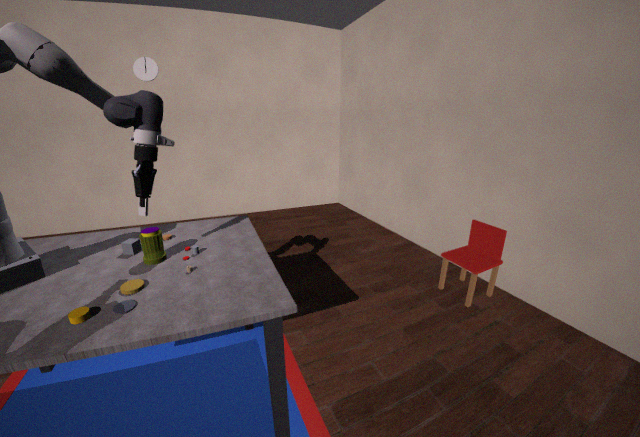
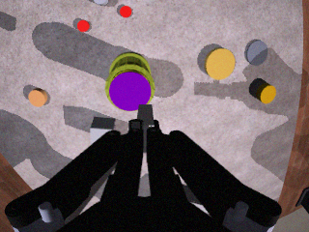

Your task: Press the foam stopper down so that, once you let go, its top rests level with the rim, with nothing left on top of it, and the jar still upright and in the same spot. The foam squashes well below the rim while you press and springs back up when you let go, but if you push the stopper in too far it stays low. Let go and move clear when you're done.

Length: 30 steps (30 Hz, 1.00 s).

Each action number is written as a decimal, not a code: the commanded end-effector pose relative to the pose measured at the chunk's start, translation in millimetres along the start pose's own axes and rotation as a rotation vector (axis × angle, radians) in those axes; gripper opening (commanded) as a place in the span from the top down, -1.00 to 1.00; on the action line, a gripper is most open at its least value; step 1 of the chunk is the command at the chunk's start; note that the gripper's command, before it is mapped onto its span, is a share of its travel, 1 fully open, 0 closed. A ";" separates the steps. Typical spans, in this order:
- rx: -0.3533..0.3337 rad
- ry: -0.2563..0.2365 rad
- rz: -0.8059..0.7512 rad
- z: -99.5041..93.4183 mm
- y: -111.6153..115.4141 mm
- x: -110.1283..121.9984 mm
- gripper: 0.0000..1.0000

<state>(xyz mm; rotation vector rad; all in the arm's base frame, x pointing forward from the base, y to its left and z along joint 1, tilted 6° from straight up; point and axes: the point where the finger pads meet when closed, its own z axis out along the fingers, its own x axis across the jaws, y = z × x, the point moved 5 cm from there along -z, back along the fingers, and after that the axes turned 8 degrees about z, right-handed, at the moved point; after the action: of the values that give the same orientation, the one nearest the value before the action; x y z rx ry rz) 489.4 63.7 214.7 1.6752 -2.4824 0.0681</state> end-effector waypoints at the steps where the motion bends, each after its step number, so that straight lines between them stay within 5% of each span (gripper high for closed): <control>1: 0.136 -0.079 -0.231 12.4 -9.9 -11.2 1.00; 7: 0.157 -0.082 -0.320 32.1 4.0 -13.3 1.00; 30: 0.157 -0.082 -0.322 32.5 4.3 -13.3 1.00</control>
<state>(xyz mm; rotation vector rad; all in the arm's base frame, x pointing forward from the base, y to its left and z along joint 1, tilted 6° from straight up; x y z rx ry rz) 487.3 73.1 180.6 2.1385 -2.2947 0.1672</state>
